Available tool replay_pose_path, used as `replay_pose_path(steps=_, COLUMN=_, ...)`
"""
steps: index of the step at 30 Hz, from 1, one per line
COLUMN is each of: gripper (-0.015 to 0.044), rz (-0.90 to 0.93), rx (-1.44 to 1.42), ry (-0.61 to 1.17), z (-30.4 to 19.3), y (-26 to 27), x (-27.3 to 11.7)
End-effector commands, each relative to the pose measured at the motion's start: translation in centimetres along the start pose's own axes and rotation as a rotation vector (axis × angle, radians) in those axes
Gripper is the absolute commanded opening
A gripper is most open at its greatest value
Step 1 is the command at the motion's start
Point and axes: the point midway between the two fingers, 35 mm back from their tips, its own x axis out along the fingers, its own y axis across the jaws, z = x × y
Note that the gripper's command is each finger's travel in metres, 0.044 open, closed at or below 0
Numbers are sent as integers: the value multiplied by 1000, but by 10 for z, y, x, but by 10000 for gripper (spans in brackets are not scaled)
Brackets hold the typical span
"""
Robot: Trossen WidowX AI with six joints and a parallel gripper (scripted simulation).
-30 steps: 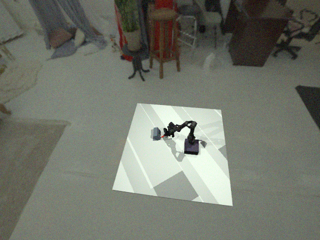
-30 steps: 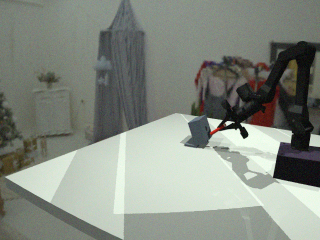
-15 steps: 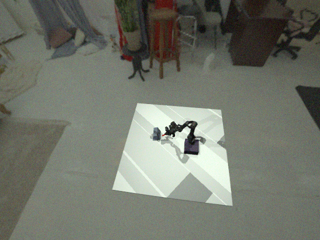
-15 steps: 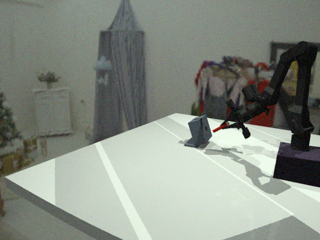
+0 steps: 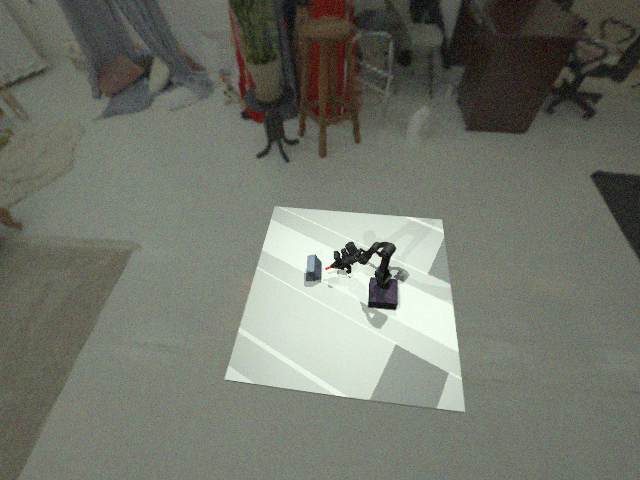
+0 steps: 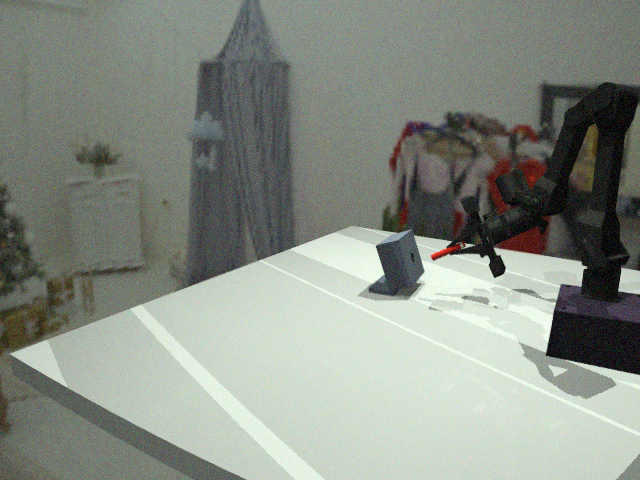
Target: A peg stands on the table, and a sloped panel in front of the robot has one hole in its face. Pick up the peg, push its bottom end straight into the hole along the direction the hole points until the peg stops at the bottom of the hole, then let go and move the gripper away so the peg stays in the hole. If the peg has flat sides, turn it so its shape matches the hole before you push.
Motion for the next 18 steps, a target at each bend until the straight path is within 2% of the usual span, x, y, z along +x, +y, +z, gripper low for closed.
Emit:
replay_pose_path(steps=1, gripper=0, rz=18, rx=29, ry=-4, z=1, y=-4, x=-5)
replay_pose_path(steps=18, gripper=0, rz=100, rx=91, ry=-35, z=9, y=-5, x=-24)
